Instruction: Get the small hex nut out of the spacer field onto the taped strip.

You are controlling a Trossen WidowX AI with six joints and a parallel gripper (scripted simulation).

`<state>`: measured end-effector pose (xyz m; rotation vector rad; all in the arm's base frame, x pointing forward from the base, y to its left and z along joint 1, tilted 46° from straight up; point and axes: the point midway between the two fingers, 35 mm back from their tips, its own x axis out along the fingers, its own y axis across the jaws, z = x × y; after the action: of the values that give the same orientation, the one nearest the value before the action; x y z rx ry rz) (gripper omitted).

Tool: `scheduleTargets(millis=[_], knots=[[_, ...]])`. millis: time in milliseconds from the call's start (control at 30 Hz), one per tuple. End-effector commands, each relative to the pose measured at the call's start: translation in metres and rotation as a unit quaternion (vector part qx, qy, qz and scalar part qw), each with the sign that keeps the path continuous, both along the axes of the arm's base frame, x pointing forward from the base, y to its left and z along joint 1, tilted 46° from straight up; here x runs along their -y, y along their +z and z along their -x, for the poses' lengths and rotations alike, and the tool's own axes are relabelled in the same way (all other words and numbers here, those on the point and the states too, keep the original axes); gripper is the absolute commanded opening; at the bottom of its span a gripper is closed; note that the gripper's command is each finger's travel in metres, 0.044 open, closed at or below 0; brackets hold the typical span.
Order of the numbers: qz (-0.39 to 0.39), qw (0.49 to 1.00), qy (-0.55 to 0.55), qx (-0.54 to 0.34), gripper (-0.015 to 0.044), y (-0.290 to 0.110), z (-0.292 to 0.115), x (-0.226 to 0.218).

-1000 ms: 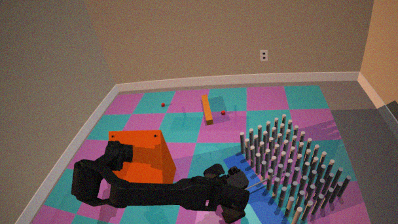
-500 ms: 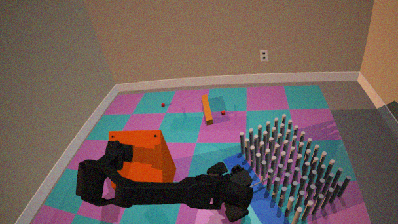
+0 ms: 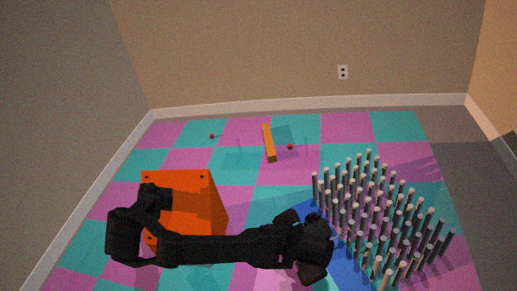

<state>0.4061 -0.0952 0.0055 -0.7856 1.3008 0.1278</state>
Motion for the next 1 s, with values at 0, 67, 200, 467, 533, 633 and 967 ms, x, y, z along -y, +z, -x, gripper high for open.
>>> scheduleTargets(millis=[0,67,200,467,533,633,967], knots=[[-0.001,1.0,0.0,0.001,0.0,-0.001,-0.004,-0.003],[-0.001,1.0,0.0,0.002,0.0,-0.002,-0.006,-0.004],[-0.001,1.0,0.0,0.002,0.0,-0.003,-0.008,-0.005],[-0.001,1.0,0.0,0.002,0.0,-0.006,-0.008,-0.001],[-0.001,1.0,0.0,0.002,0.0,-0.008,-0.008,0.001],[-0.001,1.0,0.001,0.001,0.0,-0.011,-0.008,0.003],[0.0,1.0,0.002,0.0,0.0,-0.016,-0.008,0.008]])
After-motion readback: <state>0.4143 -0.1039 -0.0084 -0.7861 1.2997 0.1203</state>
